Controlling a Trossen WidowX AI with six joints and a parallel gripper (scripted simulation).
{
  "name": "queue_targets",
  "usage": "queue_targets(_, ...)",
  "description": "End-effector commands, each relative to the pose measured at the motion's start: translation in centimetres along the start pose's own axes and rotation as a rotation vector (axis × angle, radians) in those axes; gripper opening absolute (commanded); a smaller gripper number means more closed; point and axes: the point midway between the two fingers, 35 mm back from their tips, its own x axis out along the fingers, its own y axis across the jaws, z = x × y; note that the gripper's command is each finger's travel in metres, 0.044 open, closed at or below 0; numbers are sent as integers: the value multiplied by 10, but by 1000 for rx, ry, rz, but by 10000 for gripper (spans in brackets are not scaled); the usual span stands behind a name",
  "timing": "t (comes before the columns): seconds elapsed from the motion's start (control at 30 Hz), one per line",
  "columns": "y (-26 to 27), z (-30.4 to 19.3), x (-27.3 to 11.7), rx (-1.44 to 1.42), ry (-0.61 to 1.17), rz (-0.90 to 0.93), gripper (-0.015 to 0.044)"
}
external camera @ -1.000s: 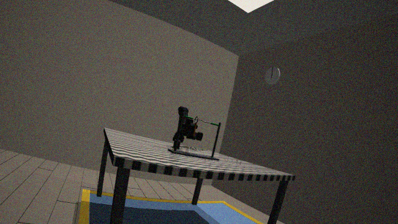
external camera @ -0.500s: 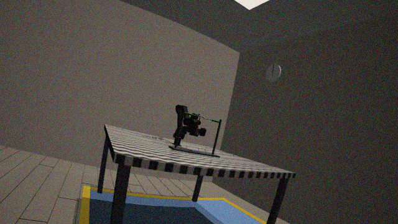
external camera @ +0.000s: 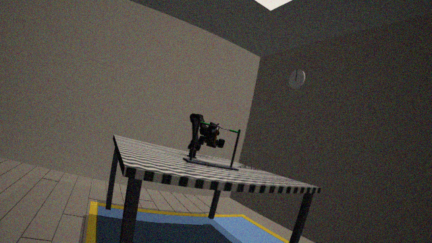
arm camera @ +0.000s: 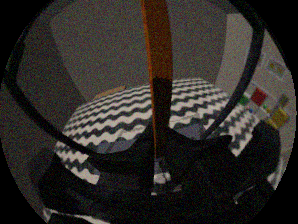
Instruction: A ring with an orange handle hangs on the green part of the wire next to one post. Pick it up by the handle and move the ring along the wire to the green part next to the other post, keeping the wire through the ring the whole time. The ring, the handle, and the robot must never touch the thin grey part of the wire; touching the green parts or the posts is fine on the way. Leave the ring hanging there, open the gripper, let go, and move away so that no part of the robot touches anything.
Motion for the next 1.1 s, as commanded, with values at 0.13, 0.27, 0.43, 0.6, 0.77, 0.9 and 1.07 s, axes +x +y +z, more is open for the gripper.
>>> queue_targets(0.13, -5, 4, -12, -107, 81, 21, -150)
queue_targets(0.27, -9, 4, -21, -175, 150, 30, -150)
queue_targets(0.43, -13, 3, -30, -247, 225, 39, -150)
queue_targets(0.6, -13, 2, -32, -287, 235, 57, -150)
queue_targets(0.77, -8, 0, -33, -280, 235, 70, -150)
queue_targets(0.9, -2, -3, -33, -254, 236, 81, -150)
queue_targets(1.07, 9, -5, -35, -204, 236, 93, -150)
